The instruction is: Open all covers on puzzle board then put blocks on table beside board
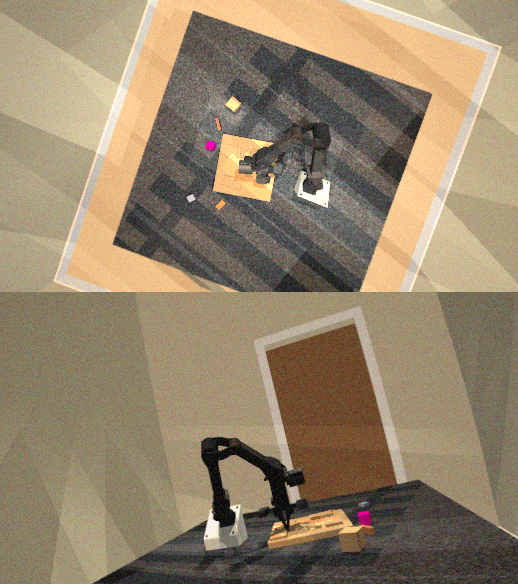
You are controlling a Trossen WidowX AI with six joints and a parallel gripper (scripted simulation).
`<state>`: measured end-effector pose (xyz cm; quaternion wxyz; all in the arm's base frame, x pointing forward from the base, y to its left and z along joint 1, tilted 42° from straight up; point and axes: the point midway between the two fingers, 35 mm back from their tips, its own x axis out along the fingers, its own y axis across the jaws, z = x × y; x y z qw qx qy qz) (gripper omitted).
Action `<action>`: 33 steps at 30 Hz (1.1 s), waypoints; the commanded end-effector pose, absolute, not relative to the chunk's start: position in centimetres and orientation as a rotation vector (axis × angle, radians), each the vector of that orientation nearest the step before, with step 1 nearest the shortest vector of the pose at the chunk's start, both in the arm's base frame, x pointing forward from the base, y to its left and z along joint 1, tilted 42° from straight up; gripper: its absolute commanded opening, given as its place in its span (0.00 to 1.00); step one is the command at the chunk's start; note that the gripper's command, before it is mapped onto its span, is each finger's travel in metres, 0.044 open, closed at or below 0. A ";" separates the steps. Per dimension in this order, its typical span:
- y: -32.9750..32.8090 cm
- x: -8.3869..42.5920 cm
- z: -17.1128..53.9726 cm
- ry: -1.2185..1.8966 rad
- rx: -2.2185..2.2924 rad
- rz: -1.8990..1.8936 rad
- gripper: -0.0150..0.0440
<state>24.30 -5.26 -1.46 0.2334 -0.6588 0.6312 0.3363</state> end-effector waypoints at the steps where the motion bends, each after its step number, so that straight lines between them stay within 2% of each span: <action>1: -5.1 23.8 -1.6 1.730 -1.802 0.920 0.25; 33: -3.8 20.7 -2.7 1.730 -1.801 0.922 0.25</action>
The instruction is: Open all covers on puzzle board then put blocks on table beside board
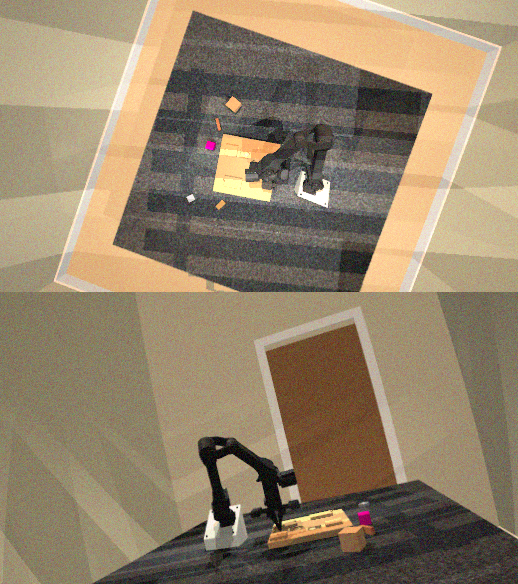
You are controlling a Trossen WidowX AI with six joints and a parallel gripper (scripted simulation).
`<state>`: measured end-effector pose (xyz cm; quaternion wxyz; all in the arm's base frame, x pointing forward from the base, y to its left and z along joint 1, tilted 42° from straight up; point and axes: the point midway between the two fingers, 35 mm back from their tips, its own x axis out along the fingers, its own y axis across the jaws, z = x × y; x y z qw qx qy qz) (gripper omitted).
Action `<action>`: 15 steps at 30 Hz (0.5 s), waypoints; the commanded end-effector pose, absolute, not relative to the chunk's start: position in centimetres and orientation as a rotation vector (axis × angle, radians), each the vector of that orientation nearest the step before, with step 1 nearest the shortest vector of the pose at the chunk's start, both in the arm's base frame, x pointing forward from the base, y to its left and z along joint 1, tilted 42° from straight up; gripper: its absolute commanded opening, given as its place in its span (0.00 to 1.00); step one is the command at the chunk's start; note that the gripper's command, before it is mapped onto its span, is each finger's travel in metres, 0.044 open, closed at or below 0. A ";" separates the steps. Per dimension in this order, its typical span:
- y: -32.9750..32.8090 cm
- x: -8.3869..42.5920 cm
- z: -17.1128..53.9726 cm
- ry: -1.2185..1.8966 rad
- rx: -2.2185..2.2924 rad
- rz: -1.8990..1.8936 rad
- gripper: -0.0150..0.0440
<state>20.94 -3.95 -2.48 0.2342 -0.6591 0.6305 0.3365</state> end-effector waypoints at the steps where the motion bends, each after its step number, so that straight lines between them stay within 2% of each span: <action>1: -3.7 20.6 -2.7 1.730 -1.801 0.922 0.25; 15: -2.7 19.4 -3.6 1.730 -1.801 0.923 0.25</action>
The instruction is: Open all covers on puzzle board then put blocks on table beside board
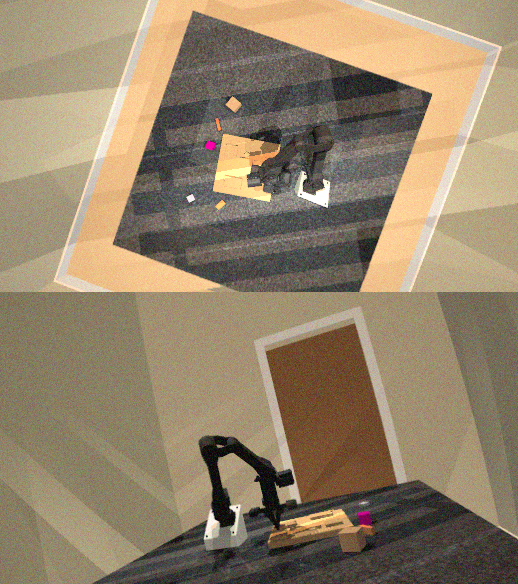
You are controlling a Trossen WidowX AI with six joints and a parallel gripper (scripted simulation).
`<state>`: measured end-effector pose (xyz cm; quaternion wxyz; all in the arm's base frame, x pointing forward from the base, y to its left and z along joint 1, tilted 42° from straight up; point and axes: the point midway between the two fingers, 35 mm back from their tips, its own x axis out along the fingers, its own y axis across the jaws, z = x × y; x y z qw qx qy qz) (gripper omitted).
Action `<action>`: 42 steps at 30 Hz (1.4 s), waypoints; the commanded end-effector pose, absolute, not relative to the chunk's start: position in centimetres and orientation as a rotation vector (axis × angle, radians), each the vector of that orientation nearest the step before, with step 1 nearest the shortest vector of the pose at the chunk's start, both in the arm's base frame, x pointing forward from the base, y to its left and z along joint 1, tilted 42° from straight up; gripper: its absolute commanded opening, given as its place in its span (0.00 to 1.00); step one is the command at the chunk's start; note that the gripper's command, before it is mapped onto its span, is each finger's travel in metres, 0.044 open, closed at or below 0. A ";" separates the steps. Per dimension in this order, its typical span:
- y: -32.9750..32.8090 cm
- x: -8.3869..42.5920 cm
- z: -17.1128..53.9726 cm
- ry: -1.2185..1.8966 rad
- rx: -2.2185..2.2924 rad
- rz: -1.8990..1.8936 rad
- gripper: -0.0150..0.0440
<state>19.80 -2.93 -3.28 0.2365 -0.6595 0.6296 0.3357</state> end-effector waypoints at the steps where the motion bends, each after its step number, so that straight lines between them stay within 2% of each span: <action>1: -2.6 19.3 -3.7 1.730 -1.801 0.923 0.25; 42: 0.8 19.4 -0.1 1.728 -1.799 0.926 0.25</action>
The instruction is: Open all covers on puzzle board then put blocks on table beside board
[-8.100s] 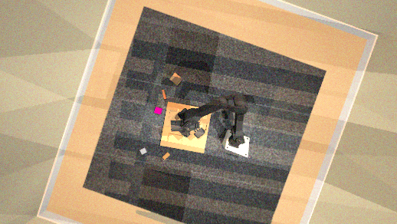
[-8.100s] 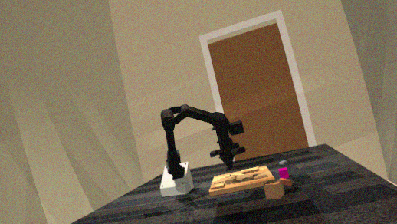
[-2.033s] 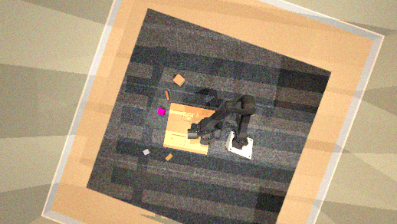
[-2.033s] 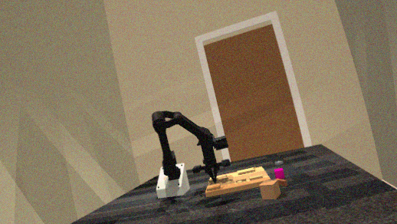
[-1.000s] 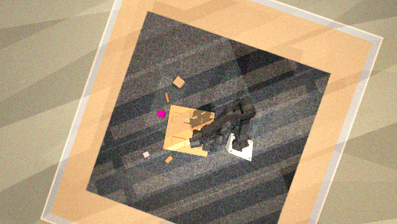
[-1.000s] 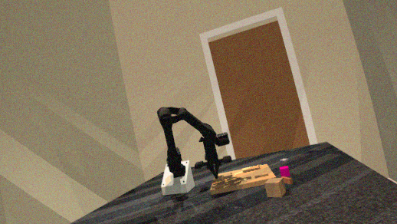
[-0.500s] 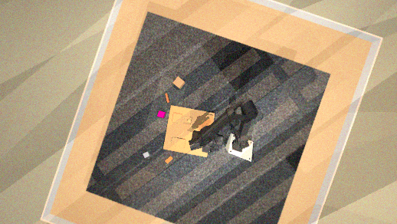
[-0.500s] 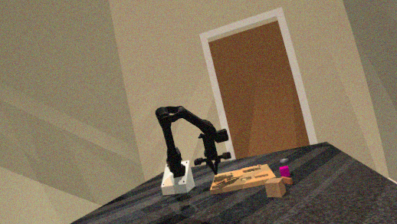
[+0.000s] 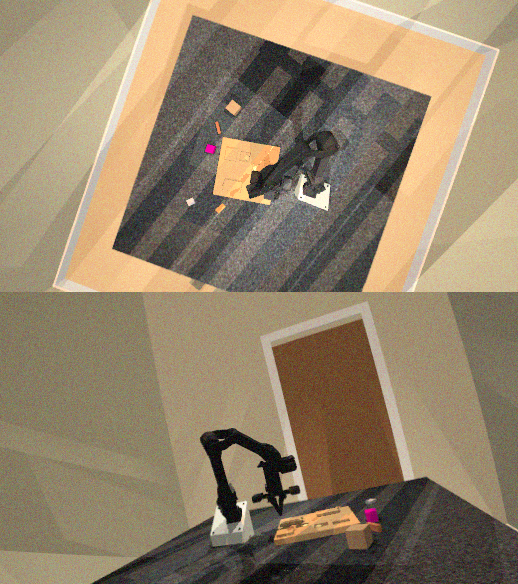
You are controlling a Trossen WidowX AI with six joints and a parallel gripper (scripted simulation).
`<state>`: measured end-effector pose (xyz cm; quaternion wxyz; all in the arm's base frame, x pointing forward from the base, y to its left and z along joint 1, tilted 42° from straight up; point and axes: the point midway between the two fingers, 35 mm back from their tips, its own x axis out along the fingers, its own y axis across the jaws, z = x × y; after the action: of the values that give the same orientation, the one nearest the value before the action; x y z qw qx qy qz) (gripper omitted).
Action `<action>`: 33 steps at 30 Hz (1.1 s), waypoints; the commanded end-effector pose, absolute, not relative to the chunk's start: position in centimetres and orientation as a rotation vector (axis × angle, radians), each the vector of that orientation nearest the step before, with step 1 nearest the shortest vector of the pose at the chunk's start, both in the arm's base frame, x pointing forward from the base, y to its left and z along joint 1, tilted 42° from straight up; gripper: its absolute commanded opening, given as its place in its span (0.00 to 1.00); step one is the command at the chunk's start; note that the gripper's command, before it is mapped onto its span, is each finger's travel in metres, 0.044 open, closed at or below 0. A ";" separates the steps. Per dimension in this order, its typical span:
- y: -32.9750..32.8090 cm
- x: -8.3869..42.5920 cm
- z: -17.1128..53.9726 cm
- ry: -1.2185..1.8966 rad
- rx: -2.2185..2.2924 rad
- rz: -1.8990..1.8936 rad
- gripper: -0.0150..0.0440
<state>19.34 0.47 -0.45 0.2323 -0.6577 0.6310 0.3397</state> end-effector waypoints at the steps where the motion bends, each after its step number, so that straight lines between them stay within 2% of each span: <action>1: 0.5 19.4 -0.5 1.733 -1.812 0.941 0.25; 19: 6.2 27.2 -3.3 1.438 -2.251 1.802 0.25; 33: 10.8 32.2 -7.8 0.888 -2.477 2.585 0.25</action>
<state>31.40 9.77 -6.61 -0.2221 -0.6655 0.2817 0.6545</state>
